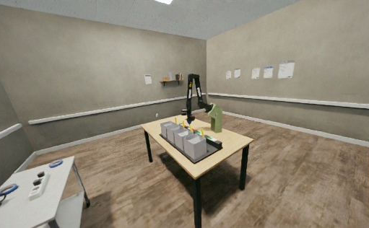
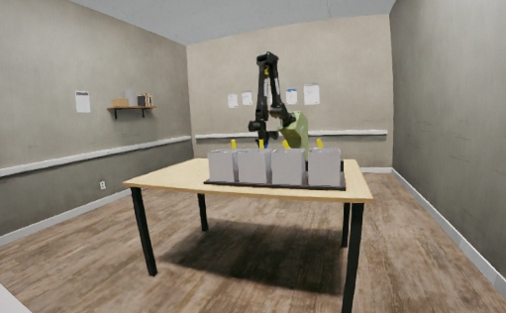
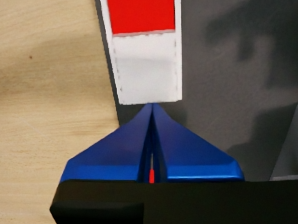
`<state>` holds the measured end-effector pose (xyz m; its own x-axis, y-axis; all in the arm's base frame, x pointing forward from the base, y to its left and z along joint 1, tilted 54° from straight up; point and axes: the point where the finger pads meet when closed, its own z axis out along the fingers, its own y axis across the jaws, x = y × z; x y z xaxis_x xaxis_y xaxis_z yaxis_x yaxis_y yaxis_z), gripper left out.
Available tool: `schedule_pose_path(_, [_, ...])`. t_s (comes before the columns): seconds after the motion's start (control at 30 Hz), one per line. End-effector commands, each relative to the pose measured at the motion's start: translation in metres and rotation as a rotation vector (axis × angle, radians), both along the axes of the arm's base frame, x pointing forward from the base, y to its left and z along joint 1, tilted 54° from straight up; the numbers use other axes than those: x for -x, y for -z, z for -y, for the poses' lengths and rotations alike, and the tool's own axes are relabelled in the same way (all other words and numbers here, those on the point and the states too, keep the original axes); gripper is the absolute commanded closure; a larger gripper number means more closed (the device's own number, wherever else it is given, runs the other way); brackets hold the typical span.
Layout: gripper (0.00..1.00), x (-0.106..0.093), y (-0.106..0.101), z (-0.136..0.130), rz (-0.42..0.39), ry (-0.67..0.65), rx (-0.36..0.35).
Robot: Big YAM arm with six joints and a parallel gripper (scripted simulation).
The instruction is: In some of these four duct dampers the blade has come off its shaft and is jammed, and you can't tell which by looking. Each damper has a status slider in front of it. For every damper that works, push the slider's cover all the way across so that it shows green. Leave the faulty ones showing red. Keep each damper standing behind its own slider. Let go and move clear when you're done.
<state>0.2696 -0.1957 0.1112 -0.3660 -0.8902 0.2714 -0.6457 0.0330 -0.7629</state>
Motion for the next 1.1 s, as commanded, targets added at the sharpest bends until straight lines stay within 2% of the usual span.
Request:
schedule_pose_path(0.0, [1.0,0.004,-0.004,0.019,-0.052,-0.043,0.046])
schedule_pose_path(0.27, [1.0,0.008,-0.014,0.031,-0.031,-0.035,0.053])
schedule_pose_path(0.77, [1.0,0.008,-0.011,0.028,-0.035,-0.042,0.049])
schedule_pose_path(0.93, [1.0,0.008,-0.011,0.029,-0.001,0.003,-0.002])
schedule_pose_path(1.07, [1.0,0.008,-0.011,0.029,0.049,0.07,-0.076])
